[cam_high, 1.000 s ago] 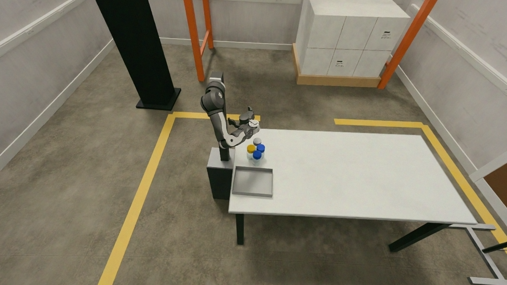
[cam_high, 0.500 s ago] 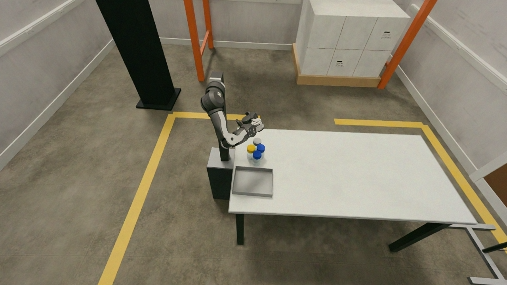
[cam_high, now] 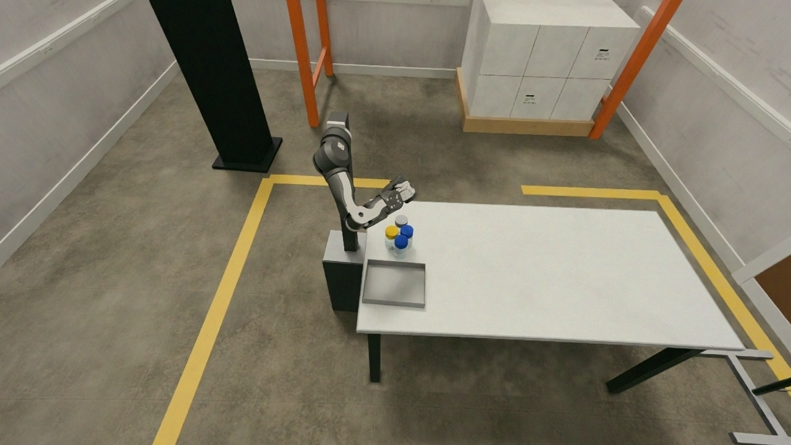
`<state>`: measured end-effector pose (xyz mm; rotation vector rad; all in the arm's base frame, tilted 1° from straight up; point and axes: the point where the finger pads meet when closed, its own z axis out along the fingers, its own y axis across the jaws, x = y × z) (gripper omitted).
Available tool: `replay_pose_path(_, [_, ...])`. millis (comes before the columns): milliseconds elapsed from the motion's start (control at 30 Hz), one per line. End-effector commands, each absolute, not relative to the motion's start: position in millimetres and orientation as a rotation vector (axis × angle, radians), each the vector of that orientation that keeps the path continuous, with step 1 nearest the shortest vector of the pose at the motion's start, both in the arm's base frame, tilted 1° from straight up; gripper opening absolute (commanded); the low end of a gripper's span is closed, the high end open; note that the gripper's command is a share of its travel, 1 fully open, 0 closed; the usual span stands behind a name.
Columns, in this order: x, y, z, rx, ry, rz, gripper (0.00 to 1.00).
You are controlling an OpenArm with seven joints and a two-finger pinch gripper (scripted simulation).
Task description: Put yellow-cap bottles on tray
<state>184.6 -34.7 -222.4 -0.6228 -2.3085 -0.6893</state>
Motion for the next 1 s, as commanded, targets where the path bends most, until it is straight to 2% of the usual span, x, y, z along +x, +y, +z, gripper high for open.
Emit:
replay_pose_path(0, [194.4, -40.1, -223.7, -0.610, -2.394, -0.700, 0.42])
replay_pose_path(267, [199.4, -43.7, -224.1, -0.608, -2.436, -0.699, 0.42])
replay_pose_path(600, [254.3, -88.5, -208.4, -0.600, -2.851, -0.633, 0.42])
replay_pose_path(967, [254.5, -89.5, -208.2, -0.608, -2.849, -0.627, 0.42])
